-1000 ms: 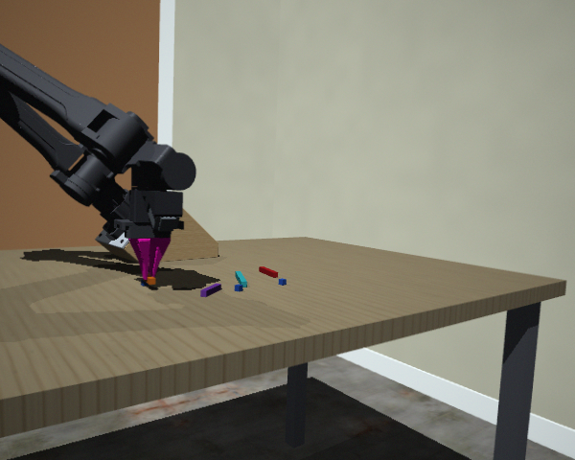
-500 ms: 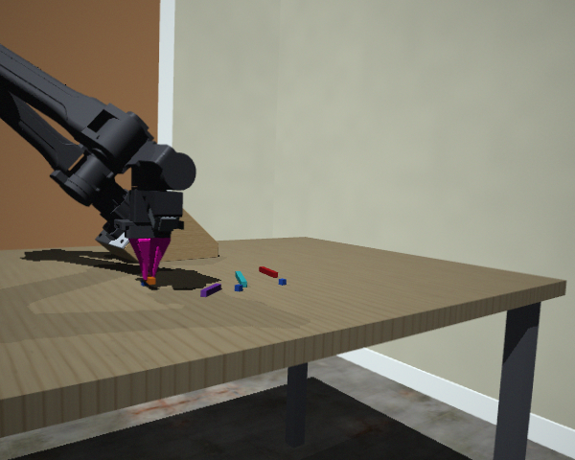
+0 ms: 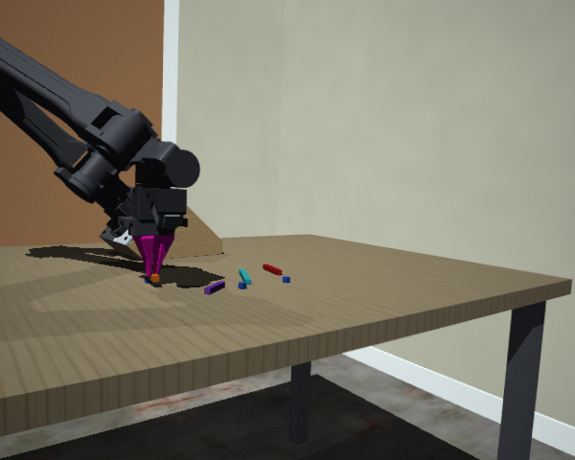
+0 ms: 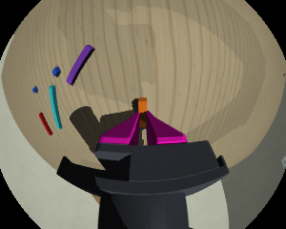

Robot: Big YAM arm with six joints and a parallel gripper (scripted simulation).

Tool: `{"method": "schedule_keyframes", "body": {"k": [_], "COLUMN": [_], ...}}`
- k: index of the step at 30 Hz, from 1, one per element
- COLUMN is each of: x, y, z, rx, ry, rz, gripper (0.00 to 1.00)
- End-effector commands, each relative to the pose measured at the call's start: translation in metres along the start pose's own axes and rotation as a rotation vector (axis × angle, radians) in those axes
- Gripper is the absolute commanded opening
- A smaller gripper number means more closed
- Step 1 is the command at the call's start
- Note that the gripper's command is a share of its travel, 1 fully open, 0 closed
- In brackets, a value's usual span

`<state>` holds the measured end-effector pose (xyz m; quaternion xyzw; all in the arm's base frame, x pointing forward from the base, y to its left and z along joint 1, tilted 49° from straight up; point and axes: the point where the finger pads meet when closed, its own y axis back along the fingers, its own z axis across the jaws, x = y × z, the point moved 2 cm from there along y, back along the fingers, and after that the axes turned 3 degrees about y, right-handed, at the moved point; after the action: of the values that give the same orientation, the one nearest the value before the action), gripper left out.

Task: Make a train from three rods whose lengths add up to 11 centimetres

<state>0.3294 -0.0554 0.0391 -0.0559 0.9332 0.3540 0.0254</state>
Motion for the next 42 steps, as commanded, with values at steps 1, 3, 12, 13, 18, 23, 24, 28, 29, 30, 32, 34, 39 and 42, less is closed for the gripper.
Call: {"method": "schedule_keyframes", "body": {"k": [1, 3, 12, 13, 18, 23, 24, 28, 29, 30, 32, 34, 39, 42], "x": [-0.005, -0.005, -0.005, -0.005, -0.005, -0.003, -0.002, -0.002, -0.003, -0.002, 0.000, -0.001, -0.002, -0.002], "y": [-0.002, -0.002, -0.002, -0.002, -0.002, -0.005, -0.005, -0.008, -0.009, -0.010, -0.012, -0.013, -0.014, -0.014], "z": [0.000, 0.000, 0.000, 0.000, 0.000, -0.001, 0.000, 0.000, 0.000, 0.000, 0.000, 0.000, 0.001, 0.001], "rx": [0.004, 0.004, 0.004, 0.004, 0.004, 0.004, 0.004, 0.005, 0.005, 0.005, 0.005, 0.005, 0.004, 0.004], "ry": [0.003, 0.003, 0.003, 0.003, 0.002, 0.000, 0.003, 0.003, 0.001, 0.001, 0.005, 0.003, 0.005, 0.007], "rz": [-0.002, -0.002, -0.002, -0.002, -0.002, 0.002, 0.002, 0.004, 0.003, 0.003, 0.007, 0.005, 0.000, 0.000], "gripper": [0.04, 0.04, 0.04, 0.04, 0.04, 0.04, 0.04, 0.04, 0.04, 0.04, 0.04, 0.04, 0.04, 0.04]}}
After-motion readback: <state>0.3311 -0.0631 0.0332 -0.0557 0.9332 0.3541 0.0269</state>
